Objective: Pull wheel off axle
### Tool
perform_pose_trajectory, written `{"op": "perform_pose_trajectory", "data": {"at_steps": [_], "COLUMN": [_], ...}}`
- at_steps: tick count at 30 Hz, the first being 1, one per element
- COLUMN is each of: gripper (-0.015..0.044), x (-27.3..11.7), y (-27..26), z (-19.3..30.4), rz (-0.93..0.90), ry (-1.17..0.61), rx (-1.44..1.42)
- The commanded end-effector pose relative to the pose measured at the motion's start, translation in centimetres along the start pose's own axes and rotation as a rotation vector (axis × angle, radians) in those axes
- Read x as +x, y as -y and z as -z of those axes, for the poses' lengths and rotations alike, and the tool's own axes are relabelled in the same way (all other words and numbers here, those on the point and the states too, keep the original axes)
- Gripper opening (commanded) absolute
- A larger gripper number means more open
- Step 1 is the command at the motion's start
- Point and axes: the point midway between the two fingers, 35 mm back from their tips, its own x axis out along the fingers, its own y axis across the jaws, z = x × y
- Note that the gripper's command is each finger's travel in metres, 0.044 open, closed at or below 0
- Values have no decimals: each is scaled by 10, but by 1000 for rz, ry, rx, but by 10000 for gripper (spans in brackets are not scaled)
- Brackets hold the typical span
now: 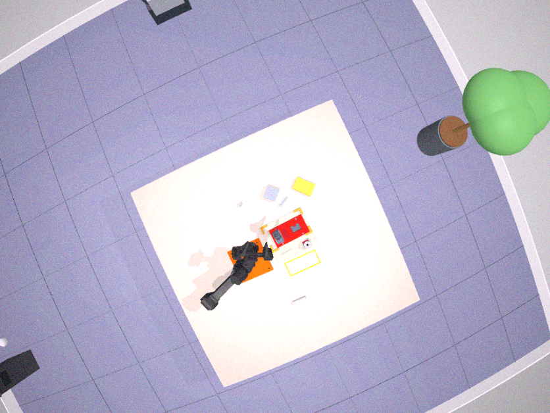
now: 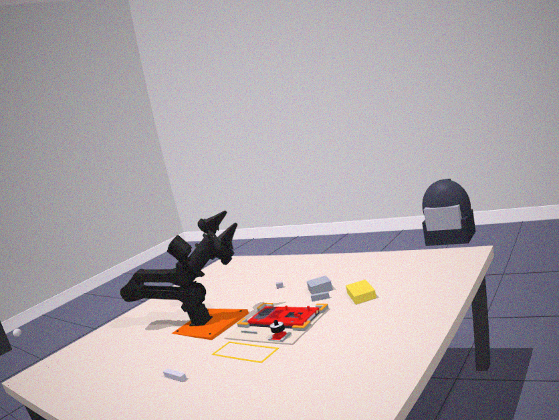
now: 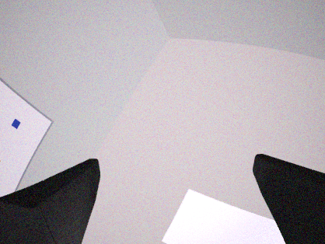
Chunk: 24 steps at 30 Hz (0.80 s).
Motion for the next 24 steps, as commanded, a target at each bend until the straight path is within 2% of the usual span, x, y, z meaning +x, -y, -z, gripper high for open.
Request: {"op": "perform_pose_trajectory", "data": {"at_steps": [1,4,11,18,24], "gripper": [374,300,300,300,300], "x": [1,17,53,68,66], "y": [-1,-17,-72,-131,-161], "z": [0,0,-4,-12,-18], "rz": [-7,-117,-508,-931,-1141], "ry": [4,55,57,-193,-439], "rx": [16,247,925,1530,1798]}}
